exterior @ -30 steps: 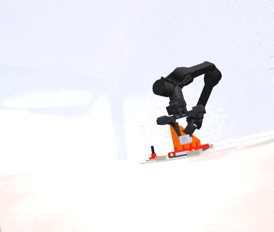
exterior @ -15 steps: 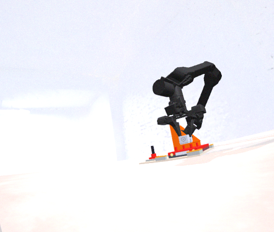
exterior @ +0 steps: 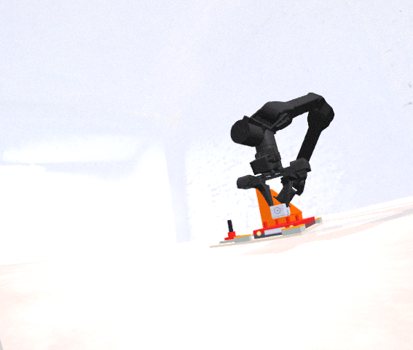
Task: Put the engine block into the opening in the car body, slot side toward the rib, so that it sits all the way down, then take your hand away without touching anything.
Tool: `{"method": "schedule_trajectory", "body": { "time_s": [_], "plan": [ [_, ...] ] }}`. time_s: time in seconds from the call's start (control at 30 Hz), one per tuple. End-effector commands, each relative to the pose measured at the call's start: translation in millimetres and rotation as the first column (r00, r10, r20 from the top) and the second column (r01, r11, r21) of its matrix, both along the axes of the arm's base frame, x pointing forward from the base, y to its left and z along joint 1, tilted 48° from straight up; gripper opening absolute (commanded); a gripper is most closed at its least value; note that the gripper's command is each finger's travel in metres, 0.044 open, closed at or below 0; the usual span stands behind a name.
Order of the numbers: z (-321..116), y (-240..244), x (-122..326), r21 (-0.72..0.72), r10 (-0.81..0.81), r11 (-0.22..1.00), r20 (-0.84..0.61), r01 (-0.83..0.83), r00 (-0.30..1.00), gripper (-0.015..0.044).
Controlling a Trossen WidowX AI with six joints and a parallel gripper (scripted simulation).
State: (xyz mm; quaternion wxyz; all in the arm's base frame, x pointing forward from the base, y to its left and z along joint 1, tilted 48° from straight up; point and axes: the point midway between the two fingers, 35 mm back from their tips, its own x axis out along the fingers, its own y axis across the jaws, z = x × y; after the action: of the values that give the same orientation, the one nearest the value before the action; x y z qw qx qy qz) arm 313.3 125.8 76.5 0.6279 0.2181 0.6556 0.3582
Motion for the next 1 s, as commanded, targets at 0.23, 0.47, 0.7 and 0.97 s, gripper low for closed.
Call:
{"method": "schedule_trajectory", "body": {
  "time_s": [0.23, 0.47, 0.7, 0.97],
  "plan": [
    [-0.9, 1.3, -0.1, -0.003, -0.034, 0.999, -0.035, 0.034, 0.999, 0.0159],
    [-1.6, 2.0, -0.2, -0.002, -0.029, 1.0, -0.03, 0.029, 0.999, 0.0159],
    [-2.2, 2.7, -0.3, 0.0, -0.019, 1.0, -0.019, 0.019, 1.0, 0.0159],
    [-3.0, 3.4, -0.4, -0.001, -0.023, 1.0, -0.023, 0.023, 0.999, 0.0159]
  ]
}}
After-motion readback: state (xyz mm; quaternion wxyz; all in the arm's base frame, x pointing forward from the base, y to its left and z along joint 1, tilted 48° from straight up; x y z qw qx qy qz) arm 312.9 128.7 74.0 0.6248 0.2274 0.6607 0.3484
